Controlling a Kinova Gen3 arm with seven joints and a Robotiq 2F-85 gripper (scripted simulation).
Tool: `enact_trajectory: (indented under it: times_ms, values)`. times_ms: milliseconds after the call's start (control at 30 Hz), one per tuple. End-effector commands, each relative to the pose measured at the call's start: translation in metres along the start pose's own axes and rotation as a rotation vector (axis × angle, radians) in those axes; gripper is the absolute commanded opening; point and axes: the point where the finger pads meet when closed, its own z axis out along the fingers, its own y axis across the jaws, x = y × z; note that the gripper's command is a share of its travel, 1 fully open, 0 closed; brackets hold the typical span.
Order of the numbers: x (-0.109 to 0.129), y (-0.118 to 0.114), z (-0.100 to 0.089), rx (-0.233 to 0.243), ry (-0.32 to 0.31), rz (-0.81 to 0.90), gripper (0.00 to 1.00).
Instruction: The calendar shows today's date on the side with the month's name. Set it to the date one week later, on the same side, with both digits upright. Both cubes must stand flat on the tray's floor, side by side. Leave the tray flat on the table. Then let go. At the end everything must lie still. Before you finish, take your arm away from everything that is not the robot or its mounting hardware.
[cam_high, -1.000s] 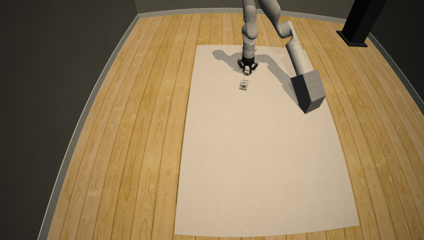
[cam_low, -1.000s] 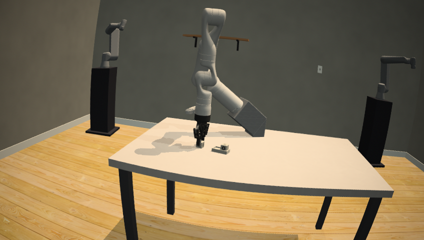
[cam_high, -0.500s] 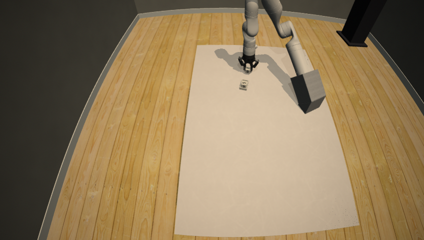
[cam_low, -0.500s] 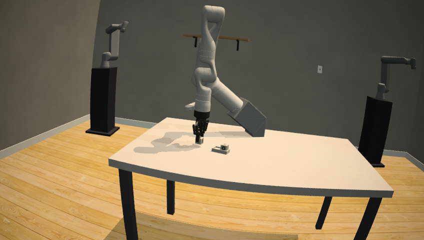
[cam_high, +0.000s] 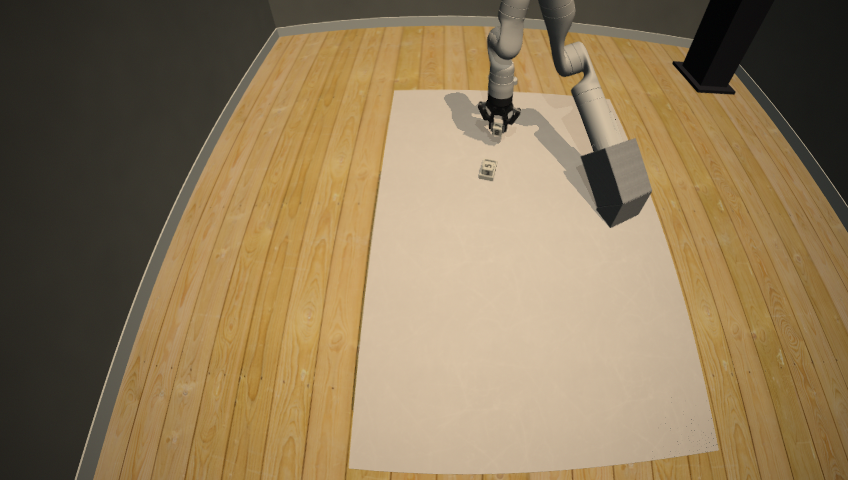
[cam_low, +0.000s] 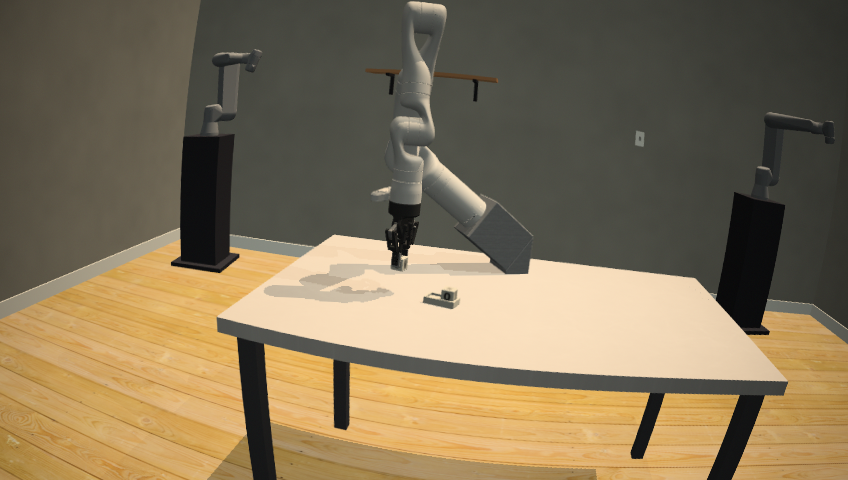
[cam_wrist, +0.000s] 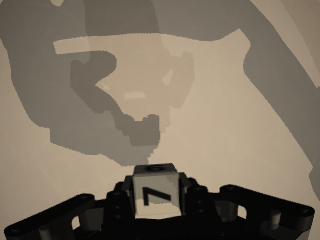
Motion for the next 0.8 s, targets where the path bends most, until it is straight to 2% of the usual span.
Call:
enact_trajectory:
  times_ms: [0, 367, 767]
  values:
    - [-0.01, -0.005, -0.018, 0.025, -0.026, -0.018, 0.28]
    - [-0.009, -0.004, -0.036, 0.025, -0.026, -0.018, 0.28]
    - [-0.009, -0.004, -0.038, 0.025, -0.026, -0.018, 0.28]
